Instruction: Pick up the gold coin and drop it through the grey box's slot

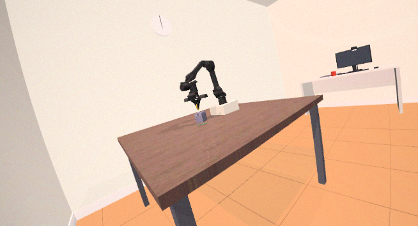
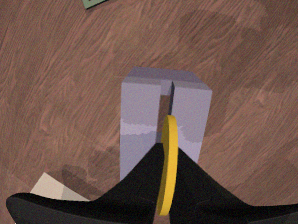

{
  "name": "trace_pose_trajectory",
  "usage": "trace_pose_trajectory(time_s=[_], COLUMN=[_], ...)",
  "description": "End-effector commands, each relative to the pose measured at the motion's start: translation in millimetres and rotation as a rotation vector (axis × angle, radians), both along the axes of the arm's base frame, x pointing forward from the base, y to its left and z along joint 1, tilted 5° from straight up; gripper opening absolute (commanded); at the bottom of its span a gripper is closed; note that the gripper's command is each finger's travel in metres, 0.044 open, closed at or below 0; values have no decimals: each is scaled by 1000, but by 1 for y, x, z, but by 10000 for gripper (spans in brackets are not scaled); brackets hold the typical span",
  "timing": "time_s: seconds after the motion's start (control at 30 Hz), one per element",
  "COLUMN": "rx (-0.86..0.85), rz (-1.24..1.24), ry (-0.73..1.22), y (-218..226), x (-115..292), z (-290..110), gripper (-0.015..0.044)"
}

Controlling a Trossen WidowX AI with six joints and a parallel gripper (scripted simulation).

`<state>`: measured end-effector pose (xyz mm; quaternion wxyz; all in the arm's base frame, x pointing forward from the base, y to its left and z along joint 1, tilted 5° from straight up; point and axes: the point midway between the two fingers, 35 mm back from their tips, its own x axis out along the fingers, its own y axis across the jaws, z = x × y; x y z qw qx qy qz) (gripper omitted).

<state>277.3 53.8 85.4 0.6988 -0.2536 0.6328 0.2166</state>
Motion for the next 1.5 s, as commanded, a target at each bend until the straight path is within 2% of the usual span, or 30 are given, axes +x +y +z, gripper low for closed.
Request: trace_pose_trajectory(time_s=[0.0, 1.47], rx=[2, -3], rz=[4, 8], ry=[4, 2], y=[-8, -10], x=[-8, -10], z=[-3, -4], gripper=[0, 0])
